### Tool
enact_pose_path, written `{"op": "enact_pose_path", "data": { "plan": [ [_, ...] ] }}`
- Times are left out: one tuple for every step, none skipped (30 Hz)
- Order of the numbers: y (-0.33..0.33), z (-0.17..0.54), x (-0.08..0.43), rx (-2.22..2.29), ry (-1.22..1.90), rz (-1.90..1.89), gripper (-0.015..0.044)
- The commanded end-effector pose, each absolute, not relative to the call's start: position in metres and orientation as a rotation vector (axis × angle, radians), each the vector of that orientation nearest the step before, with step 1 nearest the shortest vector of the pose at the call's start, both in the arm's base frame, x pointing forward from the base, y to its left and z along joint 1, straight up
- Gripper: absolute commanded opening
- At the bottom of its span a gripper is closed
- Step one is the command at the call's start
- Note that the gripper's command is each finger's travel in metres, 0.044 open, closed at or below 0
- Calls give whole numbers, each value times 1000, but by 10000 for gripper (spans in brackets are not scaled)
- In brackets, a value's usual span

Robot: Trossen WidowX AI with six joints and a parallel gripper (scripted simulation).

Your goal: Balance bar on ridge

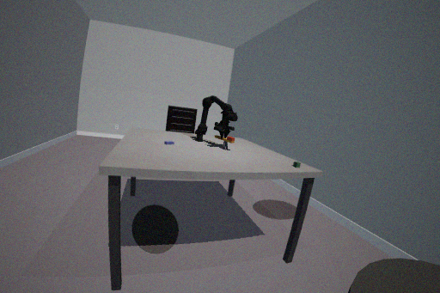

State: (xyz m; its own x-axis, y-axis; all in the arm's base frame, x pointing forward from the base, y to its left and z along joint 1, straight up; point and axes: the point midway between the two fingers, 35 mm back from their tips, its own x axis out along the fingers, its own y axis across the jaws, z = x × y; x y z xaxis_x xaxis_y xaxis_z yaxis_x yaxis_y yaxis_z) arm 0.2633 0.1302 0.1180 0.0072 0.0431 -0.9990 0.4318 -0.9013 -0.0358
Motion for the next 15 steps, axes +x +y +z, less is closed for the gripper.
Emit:
{"op": "enact_pose_path", "data": {
  "plan": [
    [131,117,263,2010,494,-1978,0],
    [131,117,263,2010,494,-1978,0],
    [131,117,263,2010,494,-1978,0],
    [131,117,263,2010,494,-1978,0],
    [131,117,263,2010,494,-1978,0],
    [131,117,263,2010,494,-1978,0],
    [131,117,263,2010,494,-1978,0],
    [131,117,263,2010,494,-1978,0],
    [131,117,263,2010,494,-1978,0],
    [131,117,263,2010,494,-1978,0],
    [131,117,263,2010,494,-1978,0],
    [131,116,263,2010,494,-1978,0],
    [131,116,263,2010,494,-1978,0],
    [131,116,263,2010,494,-1978,0],
    [131,116,263,2010,494,-1978,0]
  ]
}}
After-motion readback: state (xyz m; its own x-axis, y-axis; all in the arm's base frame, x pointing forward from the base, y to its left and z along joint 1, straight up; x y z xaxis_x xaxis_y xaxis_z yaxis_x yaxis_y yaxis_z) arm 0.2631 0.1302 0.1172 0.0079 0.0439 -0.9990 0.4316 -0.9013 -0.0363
